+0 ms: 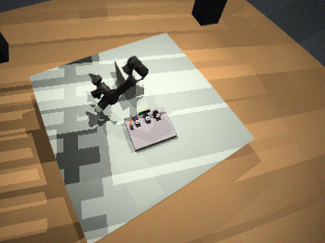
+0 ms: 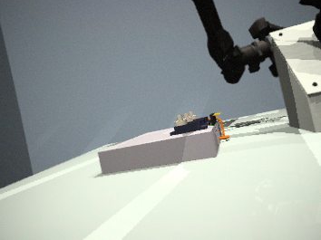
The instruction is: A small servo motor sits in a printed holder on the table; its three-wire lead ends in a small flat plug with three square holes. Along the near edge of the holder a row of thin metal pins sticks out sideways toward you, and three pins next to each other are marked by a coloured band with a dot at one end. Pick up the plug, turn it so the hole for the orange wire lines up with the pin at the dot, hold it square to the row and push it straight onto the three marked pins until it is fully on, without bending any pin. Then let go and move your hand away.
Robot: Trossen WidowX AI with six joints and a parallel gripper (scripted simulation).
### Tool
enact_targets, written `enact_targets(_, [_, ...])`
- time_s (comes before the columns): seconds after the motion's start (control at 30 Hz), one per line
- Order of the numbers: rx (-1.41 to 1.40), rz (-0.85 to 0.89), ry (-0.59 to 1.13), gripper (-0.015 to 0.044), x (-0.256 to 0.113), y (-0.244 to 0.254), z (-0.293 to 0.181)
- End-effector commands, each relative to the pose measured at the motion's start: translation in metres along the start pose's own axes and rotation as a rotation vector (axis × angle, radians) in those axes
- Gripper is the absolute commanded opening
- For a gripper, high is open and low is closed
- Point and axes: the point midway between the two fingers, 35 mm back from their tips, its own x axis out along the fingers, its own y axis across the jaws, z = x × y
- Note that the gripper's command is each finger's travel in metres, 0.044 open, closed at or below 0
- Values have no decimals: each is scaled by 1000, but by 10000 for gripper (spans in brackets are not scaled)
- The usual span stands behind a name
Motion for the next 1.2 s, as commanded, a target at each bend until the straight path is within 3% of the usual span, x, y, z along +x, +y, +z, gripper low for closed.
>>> enact_targets(0.0, [2, 1, -1, 374, 0, 0, 0])
enact_targets(0.33, [95, 39, -89, 115, -19, -12, 5])
enact_targets(1.17, [496, 305, -640, 115, -141, -74, 16])
